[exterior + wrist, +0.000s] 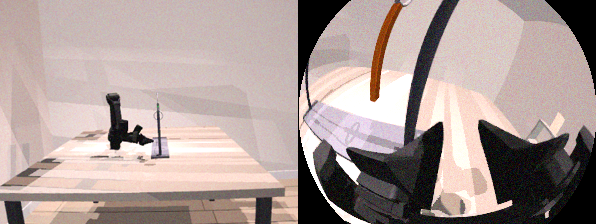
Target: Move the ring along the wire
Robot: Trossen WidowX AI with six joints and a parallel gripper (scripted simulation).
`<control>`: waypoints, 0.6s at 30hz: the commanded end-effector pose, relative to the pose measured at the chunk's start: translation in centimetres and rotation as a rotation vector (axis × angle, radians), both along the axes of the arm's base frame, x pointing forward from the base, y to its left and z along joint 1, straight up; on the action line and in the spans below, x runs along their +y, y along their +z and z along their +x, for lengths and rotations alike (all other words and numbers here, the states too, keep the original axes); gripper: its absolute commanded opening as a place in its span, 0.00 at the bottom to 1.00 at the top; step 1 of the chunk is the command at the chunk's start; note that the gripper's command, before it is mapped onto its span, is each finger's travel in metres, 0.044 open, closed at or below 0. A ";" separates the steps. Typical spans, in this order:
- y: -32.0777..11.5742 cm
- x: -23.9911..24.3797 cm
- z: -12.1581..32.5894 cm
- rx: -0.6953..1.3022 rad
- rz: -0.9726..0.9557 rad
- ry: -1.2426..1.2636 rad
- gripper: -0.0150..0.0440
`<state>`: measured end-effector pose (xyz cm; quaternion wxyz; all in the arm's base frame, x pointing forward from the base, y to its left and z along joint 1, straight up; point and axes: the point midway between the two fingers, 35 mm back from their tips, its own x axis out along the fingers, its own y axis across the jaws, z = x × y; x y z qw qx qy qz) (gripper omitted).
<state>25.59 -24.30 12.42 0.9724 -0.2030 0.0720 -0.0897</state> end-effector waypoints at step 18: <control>-3.0 9.1 -4.1 -0.050 0.403 0.195 0.53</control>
